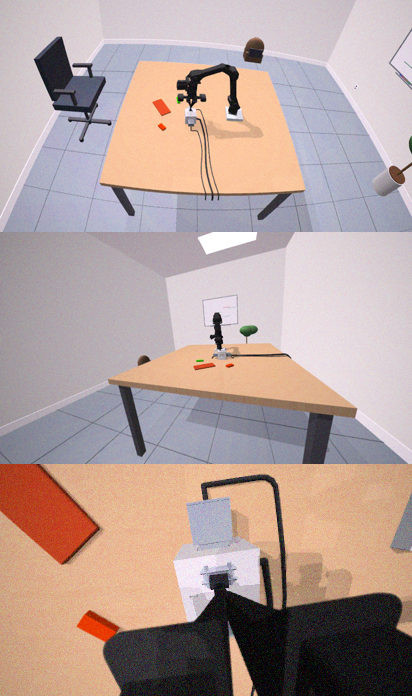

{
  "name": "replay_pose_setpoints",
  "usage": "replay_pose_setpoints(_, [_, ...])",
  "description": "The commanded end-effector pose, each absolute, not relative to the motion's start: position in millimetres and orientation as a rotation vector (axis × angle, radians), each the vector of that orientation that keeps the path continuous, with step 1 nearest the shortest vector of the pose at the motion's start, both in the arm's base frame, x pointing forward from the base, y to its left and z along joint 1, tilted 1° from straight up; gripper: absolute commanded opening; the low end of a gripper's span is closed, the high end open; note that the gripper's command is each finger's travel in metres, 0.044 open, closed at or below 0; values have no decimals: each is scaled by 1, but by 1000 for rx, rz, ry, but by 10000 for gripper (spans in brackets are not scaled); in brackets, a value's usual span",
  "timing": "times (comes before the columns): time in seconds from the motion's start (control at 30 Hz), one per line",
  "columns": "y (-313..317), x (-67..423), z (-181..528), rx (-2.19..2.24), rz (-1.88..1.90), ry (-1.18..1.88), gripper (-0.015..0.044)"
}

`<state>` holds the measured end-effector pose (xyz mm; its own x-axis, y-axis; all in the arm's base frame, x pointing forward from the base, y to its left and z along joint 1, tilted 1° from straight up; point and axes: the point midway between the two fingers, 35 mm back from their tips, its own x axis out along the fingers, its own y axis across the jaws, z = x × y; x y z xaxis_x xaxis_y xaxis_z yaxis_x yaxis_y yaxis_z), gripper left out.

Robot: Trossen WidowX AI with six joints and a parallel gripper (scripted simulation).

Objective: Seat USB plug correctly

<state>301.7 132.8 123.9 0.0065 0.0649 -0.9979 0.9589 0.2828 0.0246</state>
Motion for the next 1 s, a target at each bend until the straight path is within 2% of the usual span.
replay_pose_setpoints(0.0, [133,301,121,1046,-958,1368,0])
replay_pose_setpoints(0.97, [133,301,117,1046,-958,1368,0])
